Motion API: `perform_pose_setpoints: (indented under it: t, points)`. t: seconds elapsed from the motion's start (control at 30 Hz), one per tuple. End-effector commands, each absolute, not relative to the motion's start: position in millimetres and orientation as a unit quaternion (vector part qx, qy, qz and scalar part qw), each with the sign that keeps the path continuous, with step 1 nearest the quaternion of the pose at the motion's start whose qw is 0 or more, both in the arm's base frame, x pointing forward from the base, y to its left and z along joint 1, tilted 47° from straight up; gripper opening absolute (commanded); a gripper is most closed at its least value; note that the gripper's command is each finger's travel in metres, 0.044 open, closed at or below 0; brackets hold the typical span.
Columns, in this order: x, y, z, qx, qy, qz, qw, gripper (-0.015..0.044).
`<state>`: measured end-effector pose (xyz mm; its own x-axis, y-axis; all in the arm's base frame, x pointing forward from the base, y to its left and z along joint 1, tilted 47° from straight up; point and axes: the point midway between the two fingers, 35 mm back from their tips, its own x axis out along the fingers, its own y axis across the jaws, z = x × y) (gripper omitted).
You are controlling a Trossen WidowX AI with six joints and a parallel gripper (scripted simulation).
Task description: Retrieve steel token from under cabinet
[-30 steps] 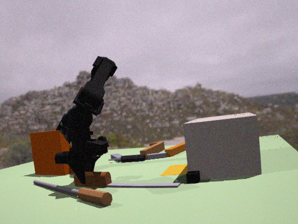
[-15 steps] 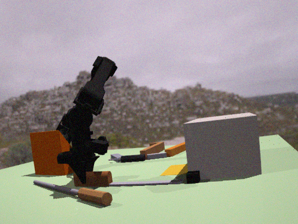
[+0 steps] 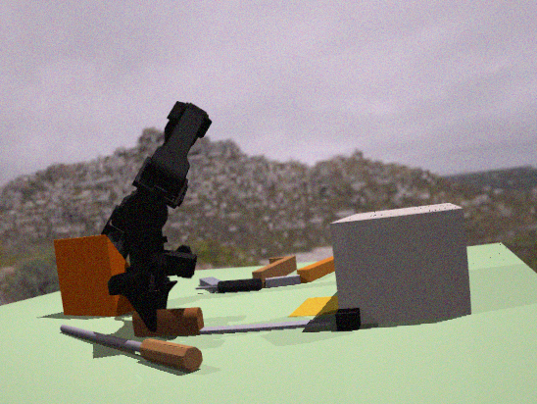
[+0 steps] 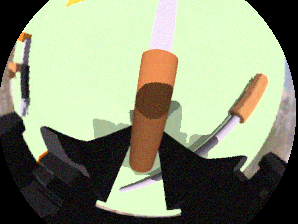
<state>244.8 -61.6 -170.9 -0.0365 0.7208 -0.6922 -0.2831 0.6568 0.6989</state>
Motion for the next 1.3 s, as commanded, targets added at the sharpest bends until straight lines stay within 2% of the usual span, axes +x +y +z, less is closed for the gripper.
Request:
perform_pose_setpoints:
  t: [0.0, 0.1, 0.37, 0.53, 0.63, 1.2, 1.27]
  points:
    - [245.7, -61.7, -170.2, 0.164, 0.606, 0.387, 0.676, 0.0]
    - [245.7, -61.6, -170.1, 0.159, 0.603, 0.391, 0.677, 0.0]
    - [245.0, -61.4, -170.7, 0.165, 0.608, 0.386, 0.674, 0.02]
    - [245.1, -61.5, -170.6, 0.164, 0.608, 0.386, 0.674, 0.02]
    - [245.0, -61.4, -170.7, 0.165, 0.606, 0.386, 0.676, 0.027]
    - [241.1, -58.5, -175.2, 0.166, 0.607, 0.385, 0.675, 0.027]
    - [243.9, -61.0, -174.0, 0.162, 0.607, 0.385, 0.676, 0.0217]
